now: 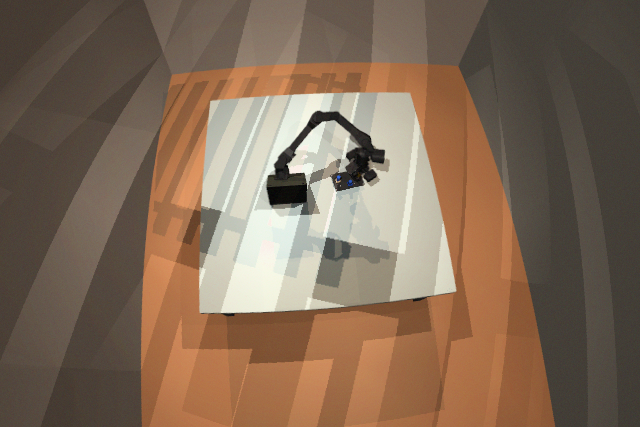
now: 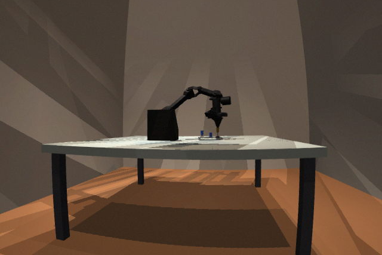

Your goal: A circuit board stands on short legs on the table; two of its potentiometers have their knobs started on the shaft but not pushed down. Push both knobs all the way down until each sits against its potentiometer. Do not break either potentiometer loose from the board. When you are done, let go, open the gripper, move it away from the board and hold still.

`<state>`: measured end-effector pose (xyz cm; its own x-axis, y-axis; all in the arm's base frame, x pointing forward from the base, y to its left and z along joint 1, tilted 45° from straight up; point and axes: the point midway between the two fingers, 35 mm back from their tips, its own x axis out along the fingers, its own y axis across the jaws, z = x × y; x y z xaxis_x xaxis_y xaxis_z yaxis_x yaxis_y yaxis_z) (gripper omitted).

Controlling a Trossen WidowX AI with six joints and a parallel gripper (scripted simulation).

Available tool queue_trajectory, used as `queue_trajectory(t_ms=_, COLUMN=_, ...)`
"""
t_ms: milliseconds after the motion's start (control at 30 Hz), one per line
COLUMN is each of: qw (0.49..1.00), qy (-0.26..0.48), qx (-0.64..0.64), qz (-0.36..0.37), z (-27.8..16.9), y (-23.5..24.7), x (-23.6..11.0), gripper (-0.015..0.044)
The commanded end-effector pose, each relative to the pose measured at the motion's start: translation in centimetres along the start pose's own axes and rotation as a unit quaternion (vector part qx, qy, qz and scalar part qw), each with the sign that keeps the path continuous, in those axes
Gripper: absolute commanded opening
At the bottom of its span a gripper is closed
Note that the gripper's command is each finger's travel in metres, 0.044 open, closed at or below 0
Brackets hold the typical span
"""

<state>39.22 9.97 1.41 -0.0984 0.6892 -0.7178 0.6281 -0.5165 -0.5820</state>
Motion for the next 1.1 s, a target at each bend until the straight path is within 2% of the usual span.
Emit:
queue_trajectory(t_ms=0, qw=1.000, qy=-0.011, qx=-0.015, qz=-0.011, z=-0.3, y=-0.4, x=2.7, gripper=0.0000)
queue_trajectory(t_ms=1067, qw=1.000, qy=-0.011, qx=-0.015, qz=-0.011, z=-0.3, y=-0.5, x=4.3, gripper=0.0000)
